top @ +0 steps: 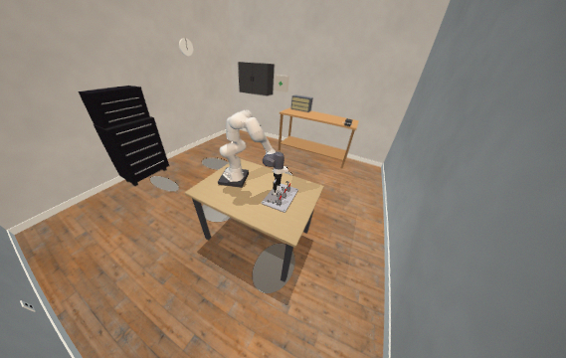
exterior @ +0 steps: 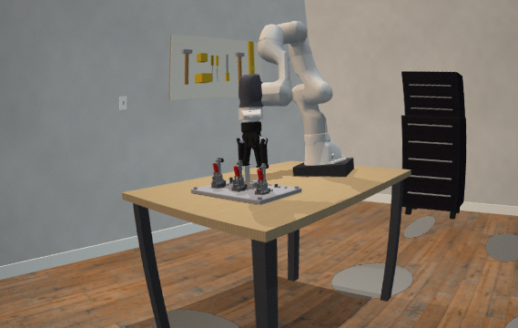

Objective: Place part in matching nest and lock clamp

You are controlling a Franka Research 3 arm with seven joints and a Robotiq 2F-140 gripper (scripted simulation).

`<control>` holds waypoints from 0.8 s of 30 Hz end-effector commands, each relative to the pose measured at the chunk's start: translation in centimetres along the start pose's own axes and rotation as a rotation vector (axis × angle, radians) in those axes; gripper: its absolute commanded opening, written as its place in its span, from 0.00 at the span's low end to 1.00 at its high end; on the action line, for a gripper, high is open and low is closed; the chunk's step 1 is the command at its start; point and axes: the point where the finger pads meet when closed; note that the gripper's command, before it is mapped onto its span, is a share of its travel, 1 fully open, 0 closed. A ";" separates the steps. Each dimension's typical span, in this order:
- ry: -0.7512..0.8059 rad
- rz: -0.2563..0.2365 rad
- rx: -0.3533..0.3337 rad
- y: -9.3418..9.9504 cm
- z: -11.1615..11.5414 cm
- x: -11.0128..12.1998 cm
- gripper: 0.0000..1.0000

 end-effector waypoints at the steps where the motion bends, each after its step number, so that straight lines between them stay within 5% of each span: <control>1: -0.002 0.000 0.006 0.1 -0.3 0.0 0.00; 24: -0.001 0.000 0.006 0.1 -0.5 0.2 0.00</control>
Point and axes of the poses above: the point where the finger pads meet when closed, its own y axis back along the fingers, its own x axis across the jaws, z = x × y, and after that the axes turned 6 degrees about -y, right-handed
